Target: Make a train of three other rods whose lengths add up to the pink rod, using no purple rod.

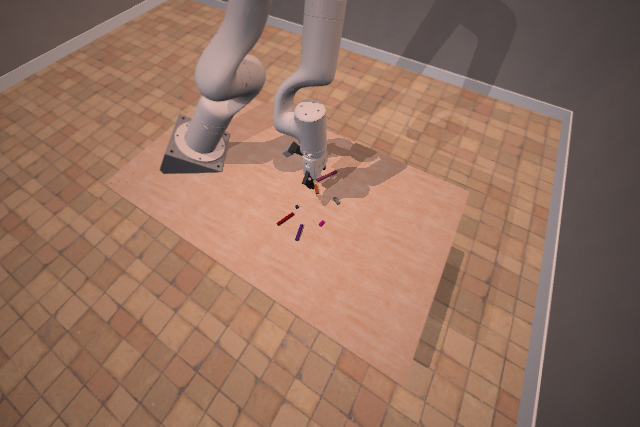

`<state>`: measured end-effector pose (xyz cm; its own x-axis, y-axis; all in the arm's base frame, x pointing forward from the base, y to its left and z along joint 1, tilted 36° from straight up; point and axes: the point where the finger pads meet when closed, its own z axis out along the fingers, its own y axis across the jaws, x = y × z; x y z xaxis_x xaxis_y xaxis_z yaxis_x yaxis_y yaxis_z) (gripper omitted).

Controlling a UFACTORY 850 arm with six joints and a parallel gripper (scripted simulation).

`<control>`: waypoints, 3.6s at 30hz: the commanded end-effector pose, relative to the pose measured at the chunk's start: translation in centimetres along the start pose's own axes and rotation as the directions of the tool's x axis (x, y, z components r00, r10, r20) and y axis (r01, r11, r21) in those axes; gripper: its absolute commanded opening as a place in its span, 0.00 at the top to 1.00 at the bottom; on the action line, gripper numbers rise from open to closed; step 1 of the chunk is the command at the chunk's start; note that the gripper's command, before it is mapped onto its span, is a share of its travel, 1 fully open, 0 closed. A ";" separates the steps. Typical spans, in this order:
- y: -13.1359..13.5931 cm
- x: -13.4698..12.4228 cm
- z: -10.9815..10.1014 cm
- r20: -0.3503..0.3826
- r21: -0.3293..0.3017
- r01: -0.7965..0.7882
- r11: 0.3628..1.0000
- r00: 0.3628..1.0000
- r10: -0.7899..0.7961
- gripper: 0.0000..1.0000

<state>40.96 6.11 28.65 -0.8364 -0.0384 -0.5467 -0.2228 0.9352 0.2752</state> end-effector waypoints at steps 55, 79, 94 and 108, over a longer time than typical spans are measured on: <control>-0.5 -5.5 0.3 0.010 0.029 -0.997 -0.076 -0.075 0.997 0.00; -0.5 -5.5 0.3 0.010 0.029 -0.996 -0.084 -0.084 0.996 0.00; -0.5 -5.5 0.3 0.010 0.029 -0.996 -0.084 -0.084 0.996 0.00; -0.5 -5.5 0.3 0.010 0.029 -0.996 -0.084 -0.084 0.996 0.00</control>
<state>45.82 5.92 31.24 -0.1462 0.9387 0.3121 0.8670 -0.0304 0.4974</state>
